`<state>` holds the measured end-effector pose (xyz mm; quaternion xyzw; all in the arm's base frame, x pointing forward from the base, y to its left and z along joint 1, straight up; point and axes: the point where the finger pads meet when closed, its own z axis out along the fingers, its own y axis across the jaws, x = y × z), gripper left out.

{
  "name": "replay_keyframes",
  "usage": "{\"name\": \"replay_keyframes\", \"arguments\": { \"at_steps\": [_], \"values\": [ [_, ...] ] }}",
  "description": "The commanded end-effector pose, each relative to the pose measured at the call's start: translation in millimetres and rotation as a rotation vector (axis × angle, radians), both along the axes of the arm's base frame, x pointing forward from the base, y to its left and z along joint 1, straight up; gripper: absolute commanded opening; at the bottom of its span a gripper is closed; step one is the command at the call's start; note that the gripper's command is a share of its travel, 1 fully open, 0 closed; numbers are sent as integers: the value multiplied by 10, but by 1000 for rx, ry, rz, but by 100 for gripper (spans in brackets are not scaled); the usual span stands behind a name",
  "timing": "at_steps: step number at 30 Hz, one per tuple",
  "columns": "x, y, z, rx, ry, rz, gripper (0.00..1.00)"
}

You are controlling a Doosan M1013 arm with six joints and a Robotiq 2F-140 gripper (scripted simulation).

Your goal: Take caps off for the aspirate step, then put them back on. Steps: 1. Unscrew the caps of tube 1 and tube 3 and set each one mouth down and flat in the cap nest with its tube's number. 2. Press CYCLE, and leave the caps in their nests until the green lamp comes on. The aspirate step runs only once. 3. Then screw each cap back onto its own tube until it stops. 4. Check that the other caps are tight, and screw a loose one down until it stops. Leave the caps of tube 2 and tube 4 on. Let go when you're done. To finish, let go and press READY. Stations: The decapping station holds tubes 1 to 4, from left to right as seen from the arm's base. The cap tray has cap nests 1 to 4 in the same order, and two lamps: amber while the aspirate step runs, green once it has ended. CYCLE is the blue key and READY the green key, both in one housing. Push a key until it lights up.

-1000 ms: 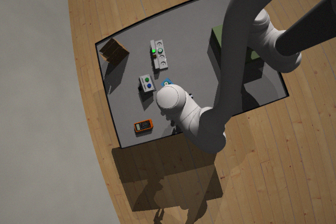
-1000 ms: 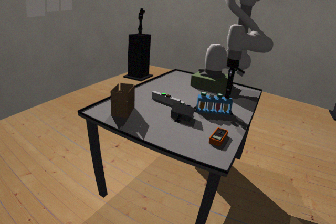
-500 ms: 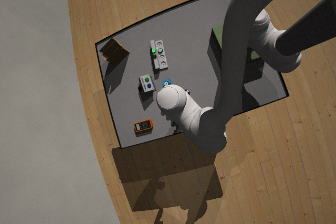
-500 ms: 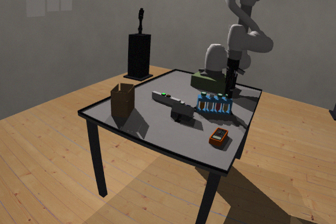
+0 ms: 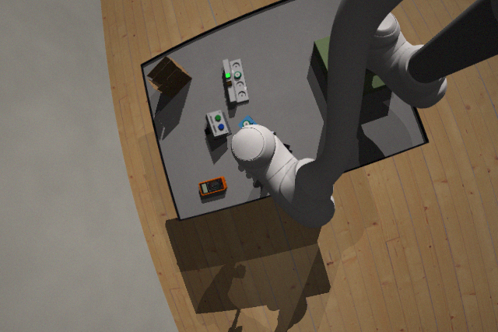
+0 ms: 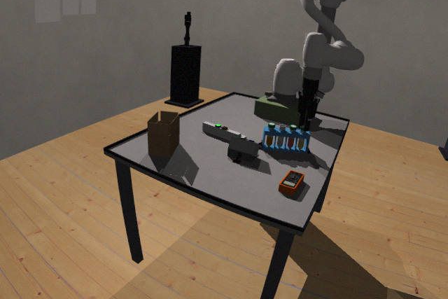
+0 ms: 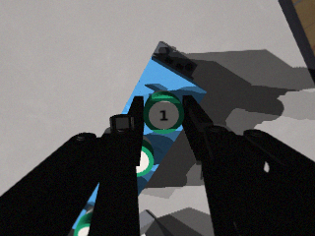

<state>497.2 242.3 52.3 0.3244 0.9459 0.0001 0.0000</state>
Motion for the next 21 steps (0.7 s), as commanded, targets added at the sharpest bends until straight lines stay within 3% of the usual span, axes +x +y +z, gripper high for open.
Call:
{"name": "replay_keyframes", "arguments": {
  "at_steps": [1, 13, 21],
  "values": [
    [4, 3, 7, 1, -1, 0, 30],
    [5, 3, 6, 1, -1, -50, 30],
    [5, 2, 5, 1, -1, -450, 30]
  ]
}}
